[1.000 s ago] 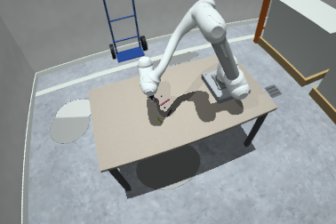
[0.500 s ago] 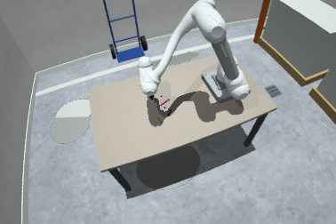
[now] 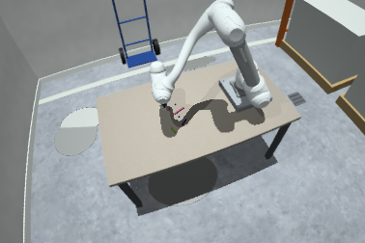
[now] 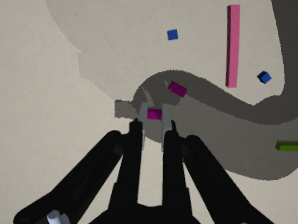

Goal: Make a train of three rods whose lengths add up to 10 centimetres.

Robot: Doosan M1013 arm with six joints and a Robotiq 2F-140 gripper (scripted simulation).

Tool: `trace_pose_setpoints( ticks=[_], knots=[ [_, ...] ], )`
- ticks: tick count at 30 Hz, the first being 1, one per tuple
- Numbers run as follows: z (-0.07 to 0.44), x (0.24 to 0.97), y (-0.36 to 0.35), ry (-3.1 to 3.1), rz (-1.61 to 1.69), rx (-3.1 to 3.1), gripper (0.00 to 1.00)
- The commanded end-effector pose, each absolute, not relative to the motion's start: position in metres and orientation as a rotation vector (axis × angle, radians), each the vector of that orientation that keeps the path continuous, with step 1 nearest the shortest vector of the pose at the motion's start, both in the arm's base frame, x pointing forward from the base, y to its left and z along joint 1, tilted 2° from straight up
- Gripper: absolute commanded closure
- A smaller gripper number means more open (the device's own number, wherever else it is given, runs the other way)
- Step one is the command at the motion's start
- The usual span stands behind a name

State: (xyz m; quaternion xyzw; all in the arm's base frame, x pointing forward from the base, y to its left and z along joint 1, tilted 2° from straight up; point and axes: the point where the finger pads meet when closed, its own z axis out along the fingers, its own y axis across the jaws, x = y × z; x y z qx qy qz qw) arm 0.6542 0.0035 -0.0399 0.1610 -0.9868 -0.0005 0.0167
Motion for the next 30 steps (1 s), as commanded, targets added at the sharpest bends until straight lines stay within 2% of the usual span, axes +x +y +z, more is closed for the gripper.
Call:
trace_pose_setpoints(
  ticks=[1, 23, 30],
  knots=[
    [-0.040, 0.654, 0.004, -3.068, -0.002, 0.500, 0.91],
    [-0.038, 0.654, 0.004, -3.068, -0.002, 0.500, 0.91],
    [-0.008, 0.655, 0.004, -3.068, -0.002, 0.500, 0.91]
  ],
)
